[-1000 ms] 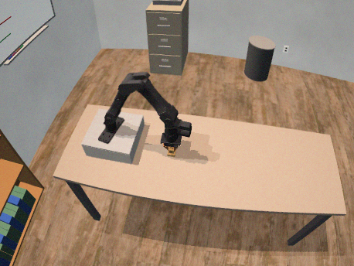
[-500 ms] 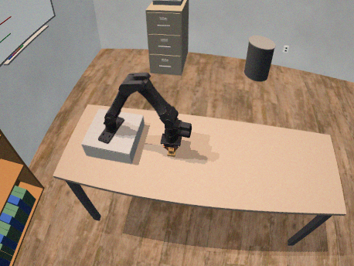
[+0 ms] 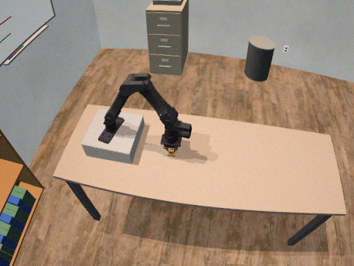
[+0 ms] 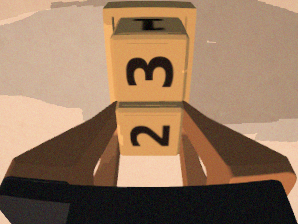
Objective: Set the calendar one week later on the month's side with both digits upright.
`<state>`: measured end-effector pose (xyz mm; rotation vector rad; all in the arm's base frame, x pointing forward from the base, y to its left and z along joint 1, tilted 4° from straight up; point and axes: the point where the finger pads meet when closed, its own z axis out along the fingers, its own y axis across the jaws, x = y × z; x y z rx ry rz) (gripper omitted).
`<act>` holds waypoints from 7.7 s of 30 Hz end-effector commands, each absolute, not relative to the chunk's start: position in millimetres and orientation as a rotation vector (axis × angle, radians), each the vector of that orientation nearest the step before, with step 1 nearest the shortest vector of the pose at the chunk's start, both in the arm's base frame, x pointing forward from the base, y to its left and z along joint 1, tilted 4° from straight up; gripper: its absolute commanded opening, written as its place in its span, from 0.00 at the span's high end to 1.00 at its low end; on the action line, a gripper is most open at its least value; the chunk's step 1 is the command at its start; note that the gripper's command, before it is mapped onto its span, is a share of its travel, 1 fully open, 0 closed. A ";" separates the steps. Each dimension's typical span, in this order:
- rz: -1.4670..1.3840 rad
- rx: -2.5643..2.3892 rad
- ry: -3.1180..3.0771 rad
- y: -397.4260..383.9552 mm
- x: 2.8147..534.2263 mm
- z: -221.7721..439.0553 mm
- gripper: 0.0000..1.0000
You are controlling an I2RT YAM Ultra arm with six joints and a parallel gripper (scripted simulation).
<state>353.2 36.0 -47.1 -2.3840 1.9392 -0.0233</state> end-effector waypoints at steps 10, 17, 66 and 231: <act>-0.031 -2.377 1.933 36.9 355.4 -44.5 0.74; -0.031 -2.377 1.933 36.9 355.4 -44.5 0.74; -0.031 -2.377 1.933 36.9 355.4 -44.6 0.74; -0.032 -2.377 1.933 28.9 344.8 126.3 0.00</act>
